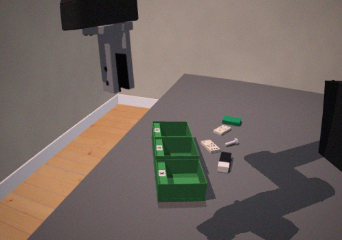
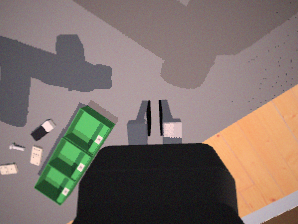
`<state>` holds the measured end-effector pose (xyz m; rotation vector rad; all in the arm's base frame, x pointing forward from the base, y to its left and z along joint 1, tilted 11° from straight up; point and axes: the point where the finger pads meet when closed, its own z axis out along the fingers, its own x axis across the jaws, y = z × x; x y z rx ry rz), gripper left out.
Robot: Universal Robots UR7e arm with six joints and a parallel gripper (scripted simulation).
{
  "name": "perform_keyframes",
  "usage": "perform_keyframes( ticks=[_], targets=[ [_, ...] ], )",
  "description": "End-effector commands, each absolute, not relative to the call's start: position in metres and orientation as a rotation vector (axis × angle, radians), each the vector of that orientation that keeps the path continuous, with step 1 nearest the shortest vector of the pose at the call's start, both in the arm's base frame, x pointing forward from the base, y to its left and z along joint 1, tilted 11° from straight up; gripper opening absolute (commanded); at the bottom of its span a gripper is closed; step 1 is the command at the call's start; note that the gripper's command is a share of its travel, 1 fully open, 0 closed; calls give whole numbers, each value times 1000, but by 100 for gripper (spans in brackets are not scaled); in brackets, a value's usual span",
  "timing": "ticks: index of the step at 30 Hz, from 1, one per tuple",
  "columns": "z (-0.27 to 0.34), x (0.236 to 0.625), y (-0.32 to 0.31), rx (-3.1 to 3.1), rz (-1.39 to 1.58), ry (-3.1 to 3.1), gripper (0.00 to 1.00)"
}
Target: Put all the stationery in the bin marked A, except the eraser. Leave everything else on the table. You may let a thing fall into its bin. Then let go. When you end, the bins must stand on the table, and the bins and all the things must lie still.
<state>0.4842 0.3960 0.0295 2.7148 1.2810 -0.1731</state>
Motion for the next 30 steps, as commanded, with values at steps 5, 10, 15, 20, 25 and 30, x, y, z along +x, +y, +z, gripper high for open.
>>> perform_keyframes(
  ticks=[5, 10, 15, 20, 25, 30],
  targets=[
    [39, 492, 352, 2692, -153, 1352, 31],
    [41, 494, 336, 2672, -143, 1403, 31],
    [44, 495, 320, 2671, -143, 1403, 31],
    [46, 496, 304, 2649, -133, 1453, 31],
    [48, 496, 288, 2649, -133, 1453, 31],
    [49, 496, 280, 2624, -123, 1501, 31]
  ],
)
